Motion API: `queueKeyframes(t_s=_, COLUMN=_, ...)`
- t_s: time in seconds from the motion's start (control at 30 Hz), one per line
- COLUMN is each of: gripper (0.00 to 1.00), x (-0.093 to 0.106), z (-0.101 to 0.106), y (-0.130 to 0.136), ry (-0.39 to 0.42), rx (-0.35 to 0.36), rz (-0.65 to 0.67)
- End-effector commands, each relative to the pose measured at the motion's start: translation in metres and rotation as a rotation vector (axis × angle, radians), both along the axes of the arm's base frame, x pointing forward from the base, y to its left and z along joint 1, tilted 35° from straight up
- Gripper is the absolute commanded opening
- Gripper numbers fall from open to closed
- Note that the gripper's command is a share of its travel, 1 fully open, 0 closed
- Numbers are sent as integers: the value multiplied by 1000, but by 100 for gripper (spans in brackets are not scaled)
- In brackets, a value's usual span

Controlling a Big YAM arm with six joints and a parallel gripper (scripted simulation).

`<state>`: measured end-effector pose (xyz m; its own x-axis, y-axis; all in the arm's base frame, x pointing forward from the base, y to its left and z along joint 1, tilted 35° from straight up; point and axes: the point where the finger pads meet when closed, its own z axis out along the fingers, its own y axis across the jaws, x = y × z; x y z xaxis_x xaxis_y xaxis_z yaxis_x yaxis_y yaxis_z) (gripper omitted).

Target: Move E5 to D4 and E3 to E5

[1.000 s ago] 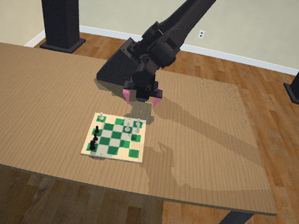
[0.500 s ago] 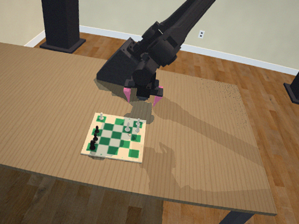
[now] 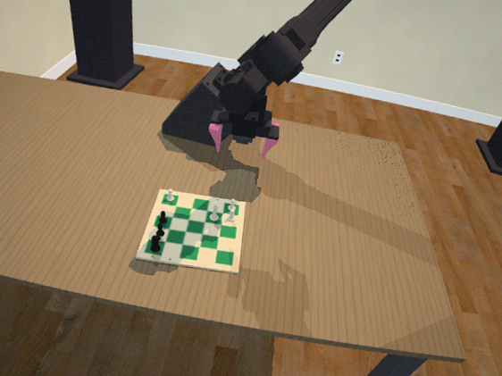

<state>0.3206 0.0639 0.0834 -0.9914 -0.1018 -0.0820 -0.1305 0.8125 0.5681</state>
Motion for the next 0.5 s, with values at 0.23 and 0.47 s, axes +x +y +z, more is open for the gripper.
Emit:
queueKeyframes(t_s=0.23, gripper=100, x=19, z=30, y=-23, ry=-52, rx=-7, rz=4)
queueKeyframes(t_s=0.47, gripper=100, x=15, z=26, y=-21, ry=-48, rx=-6, rz=8)
